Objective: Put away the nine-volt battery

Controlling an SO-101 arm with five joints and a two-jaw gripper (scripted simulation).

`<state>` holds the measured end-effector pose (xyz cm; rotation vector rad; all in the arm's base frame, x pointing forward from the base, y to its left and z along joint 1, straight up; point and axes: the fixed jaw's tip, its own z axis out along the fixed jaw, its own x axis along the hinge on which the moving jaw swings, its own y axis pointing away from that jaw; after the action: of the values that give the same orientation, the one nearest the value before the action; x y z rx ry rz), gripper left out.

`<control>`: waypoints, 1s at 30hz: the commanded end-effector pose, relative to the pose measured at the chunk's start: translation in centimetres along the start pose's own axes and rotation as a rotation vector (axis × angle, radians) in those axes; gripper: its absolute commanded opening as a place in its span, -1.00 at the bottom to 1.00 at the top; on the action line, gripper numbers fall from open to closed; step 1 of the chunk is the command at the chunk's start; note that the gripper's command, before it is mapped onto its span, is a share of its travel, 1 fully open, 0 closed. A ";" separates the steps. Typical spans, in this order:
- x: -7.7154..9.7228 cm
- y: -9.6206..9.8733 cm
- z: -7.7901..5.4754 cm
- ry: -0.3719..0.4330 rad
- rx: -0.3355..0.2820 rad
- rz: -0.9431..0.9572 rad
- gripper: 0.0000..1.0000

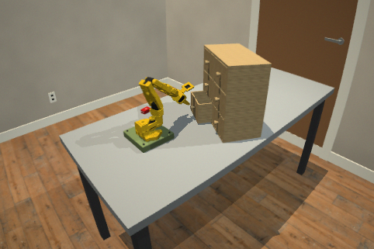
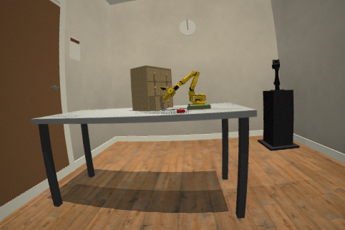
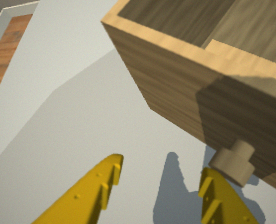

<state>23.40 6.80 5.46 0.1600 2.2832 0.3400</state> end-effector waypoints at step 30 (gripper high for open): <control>0.5 -0.5 -6.2 0.231 0.069 -0.285 -0.57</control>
<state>19.11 5.67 8.23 -0.1527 2.4948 0.1571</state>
